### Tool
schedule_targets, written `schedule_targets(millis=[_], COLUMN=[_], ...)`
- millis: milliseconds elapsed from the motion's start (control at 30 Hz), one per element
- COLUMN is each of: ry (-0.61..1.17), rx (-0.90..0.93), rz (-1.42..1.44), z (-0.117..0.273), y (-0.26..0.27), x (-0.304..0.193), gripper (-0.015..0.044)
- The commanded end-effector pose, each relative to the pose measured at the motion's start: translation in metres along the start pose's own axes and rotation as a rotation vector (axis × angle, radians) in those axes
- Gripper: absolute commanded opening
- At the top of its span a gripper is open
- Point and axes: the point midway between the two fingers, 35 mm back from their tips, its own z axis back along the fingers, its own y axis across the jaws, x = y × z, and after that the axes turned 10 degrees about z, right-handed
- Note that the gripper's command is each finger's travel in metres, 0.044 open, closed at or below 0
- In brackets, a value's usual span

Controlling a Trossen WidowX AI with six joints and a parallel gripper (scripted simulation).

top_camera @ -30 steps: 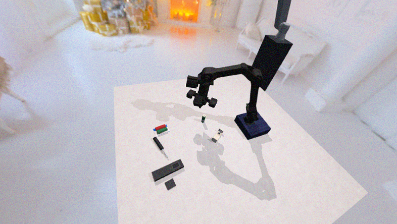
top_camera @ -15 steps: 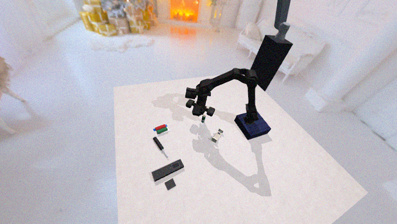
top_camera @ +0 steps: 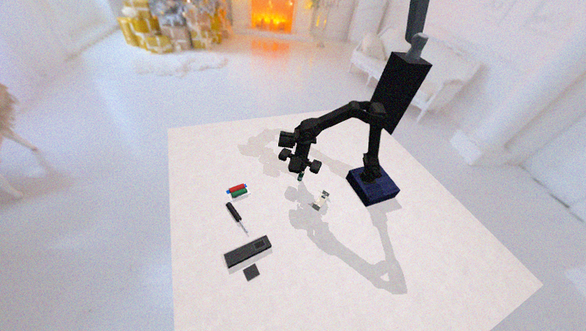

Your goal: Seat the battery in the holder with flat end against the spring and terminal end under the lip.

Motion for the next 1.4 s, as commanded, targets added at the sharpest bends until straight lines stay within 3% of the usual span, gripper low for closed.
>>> schedule_targets(millis=[0, 767, 1067, 1367], ry=[-0.003, -0.001, -0.003, -0.003], rx=[-0.005, 0.005, -0.003, -0.010], rz=[-0.003, 0.000, -0.003, -0.007], z=[0.002, 0.000, 0.078, 0.080], y=[0.005, 0.038, 0.041, 0.040], x=[0.002, 0.006, 0.007, 0.007], gripper=[0.0000, 0.0000, 0.0000, 0.0000])
